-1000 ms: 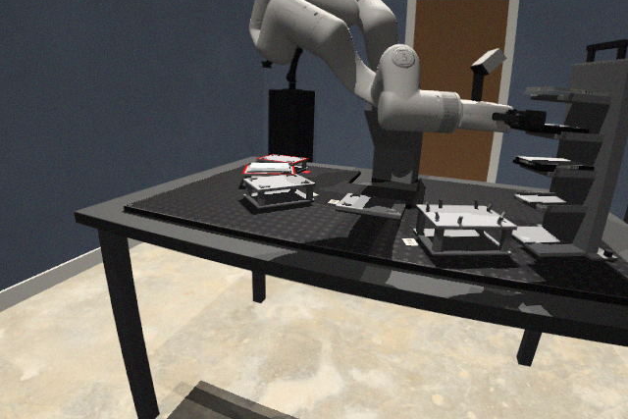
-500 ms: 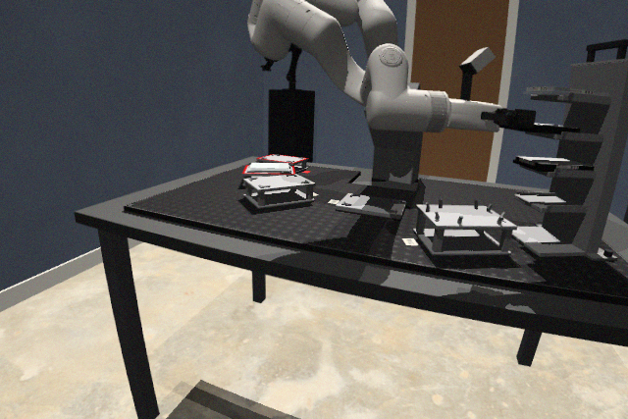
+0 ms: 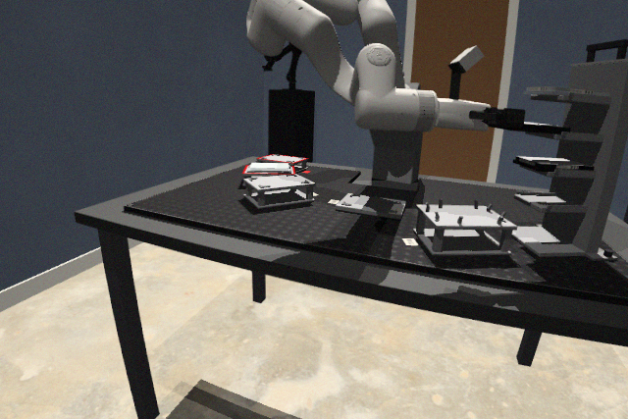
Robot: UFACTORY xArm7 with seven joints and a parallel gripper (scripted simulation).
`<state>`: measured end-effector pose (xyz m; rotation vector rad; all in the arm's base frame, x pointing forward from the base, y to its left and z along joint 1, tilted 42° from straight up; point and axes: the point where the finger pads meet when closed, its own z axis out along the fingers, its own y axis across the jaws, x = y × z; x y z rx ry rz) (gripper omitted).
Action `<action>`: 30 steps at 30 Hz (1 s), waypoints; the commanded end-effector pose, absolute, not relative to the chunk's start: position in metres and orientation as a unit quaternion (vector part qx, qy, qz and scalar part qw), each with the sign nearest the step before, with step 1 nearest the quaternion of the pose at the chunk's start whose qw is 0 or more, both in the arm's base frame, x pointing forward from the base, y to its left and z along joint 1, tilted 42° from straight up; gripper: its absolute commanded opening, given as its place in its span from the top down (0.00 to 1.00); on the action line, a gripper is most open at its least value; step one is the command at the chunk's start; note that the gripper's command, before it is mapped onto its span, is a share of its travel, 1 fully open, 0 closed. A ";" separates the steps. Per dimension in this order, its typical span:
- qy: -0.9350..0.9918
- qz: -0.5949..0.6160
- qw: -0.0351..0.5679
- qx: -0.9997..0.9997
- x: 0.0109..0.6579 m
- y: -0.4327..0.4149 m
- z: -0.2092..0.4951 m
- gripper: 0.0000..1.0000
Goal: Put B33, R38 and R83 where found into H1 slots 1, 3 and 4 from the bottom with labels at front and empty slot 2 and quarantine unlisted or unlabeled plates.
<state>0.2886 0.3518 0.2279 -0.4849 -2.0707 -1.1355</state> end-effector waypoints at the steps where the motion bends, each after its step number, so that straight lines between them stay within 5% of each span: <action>1: -0.803 -0.440 0.357 -0.187 0.291 0.346 0.231 1.00; 30: -0.803 -0.440 0.357 -0.187 0.308 0.311 0.246 1.00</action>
